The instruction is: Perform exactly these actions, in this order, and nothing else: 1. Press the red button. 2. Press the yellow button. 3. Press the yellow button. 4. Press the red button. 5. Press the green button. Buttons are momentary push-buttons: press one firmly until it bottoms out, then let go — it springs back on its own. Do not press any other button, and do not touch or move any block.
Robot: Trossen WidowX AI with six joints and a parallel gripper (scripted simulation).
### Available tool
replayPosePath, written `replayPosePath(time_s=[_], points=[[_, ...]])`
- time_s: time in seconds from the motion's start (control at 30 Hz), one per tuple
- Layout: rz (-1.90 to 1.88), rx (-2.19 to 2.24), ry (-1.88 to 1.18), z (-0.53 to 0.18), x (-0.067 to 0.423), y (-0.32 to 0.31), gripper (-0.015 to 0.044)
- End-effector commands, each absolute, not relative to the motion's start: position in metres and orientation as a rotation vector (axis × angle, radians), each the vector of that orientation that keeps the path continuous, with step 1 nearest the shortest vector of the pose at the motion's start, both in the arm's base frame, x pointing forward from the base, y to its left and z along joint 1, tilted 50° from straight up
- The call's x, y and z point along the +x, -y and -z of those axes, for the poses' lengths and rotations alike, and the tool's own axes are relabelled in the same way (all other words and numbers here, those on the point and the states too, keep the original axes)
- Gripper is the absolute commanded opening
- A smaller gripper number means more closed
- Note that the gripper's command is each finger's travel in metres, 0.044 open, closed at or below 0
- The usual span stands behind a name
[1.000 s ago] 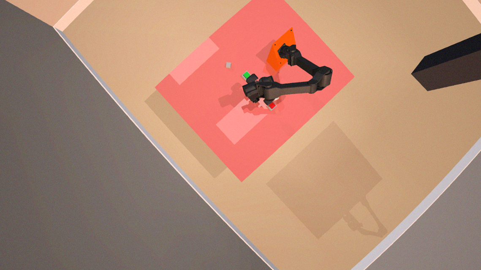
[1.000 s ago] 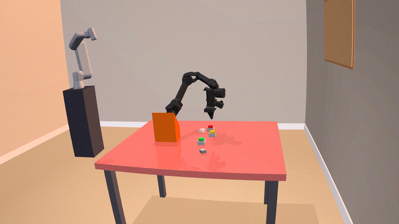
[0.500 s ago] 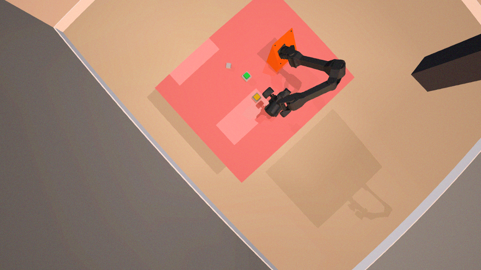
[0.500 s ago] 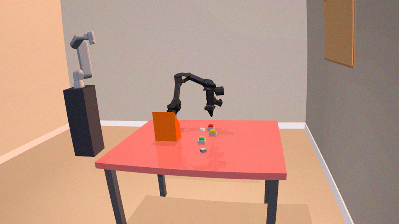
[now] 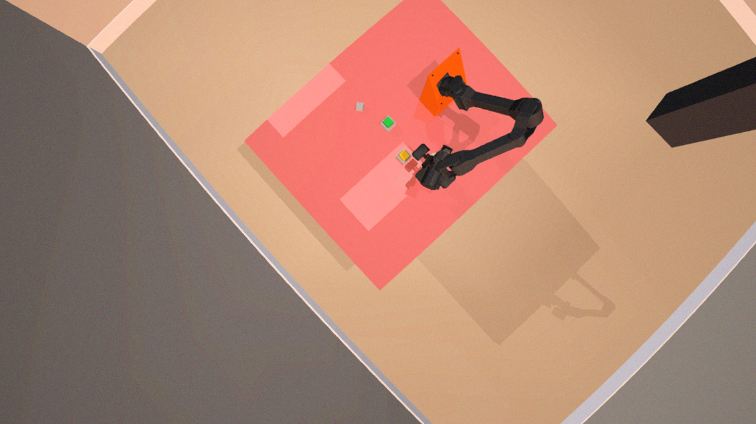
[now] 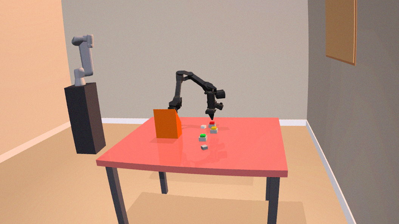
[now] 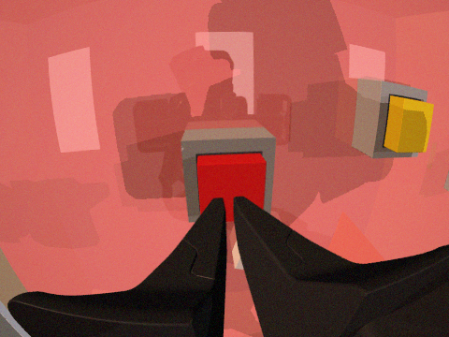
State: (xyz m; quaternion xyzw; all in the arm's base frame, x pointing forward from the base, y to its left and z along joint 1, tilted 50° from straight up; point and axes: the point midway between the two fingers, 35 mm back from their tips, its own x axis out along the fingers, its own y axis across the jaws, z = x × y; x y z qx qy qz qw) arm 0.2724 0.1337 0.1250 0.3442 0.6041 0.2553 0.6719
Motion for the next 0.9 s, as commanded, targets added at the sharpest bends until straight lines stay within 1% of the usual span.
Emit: replayPosePath(time_s=[0.0, 0.37, 0.87], points=[[-0.566, 0.780, -1.377, -0.117, 0.271, -0.138, 0.0020], [-0.567, 0.782, -1.376, -0.107, 0.272, -0.151, 0.0020], [-0.567, 0.782, -1.376, -0.107, 0.272, -0.151, 0.0020]])
